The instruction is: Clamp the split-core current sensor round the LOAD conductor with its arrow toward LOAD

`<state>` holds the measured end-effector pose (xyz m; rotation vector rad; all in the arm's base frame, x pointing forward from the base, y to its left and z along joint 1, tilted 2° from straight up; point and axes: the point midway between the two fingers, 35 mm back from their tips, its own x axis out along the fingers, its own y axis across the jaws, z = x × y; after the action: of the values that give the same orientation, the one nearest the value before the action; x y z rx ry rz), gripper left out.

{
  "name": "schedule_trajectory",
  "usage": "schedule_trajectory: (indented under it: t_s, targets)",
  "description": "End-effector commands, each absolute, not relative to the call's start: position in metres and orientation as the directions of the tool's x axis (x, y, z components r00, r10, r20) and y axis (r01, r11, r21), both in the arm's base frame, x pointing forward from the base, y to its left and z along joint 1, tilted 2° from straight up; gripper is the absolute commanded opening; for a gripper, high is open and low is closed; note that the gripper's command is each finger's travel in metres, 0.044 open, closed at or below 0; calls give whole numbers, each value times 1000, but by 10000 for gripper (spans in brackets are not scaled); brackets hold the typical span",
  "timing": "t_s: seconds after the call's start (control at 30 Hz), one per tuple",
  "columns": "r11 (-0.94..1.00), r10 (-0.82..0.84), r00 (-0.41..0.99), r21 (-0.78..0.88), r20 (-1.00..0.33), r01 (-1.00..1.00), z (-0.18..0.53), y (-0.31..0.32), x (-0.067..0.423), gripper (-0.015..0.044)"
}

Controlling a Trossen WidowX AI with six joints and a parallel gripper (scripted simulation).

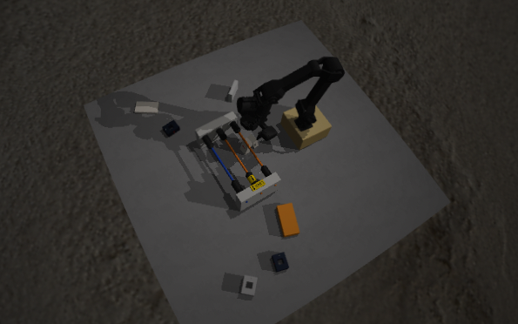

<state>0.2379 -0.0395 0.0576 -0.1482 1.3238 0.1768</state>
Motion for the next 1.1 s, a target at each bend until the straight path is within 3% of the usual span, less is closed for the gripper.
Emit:
schedule_trajectory:
  t_s: [0.0,1.07]
  targets:
    - [977,47,236,-5,-971,-215,55,-43,235,328]
    - [977,47,237,-5,-970,-215,6,-41,248,328]
